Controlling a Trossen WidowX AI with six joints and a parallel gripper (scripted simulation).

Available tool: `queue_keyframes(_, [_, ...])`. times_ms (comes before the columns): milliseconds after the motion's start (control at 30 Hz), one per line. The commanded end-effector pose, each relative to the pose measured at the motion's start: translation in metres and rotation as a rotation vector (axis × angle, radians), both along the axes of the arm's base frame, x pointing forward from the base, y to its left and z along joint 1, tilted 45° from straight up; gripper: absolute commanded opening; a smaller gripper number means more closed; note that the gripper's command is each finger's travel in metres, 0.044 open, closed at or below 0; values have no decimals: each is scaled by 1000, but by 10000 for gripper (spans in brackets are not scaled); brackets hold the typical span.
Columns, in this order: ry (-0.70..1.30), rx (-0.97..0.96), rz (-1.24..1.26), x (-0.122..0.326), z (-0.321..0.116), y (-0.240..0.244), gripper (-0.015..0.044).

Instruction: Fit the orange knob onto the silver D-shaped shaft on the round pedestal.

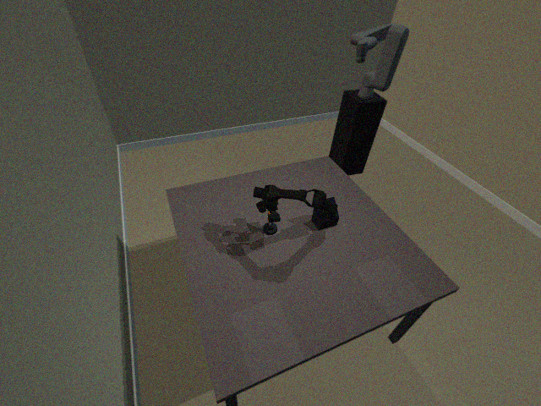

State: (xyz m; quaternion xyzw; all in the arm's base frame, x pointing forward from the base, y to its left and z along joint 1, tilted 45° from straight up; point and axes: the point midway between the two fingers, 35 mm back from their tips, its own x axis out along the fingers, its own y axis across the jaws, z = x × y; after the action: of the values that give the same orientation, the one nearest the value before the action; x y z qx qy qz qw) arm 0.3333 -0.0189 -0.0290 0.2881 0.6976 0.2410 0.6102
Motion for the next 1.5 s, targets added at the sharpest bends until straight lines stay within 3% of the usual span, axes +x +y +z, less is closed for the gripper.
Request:
queue_keyframes(0, [62,-17,-81,6,2,-4,0])
queue_keyframes(1467, [921,-119,-965,-2,2,-4,0])
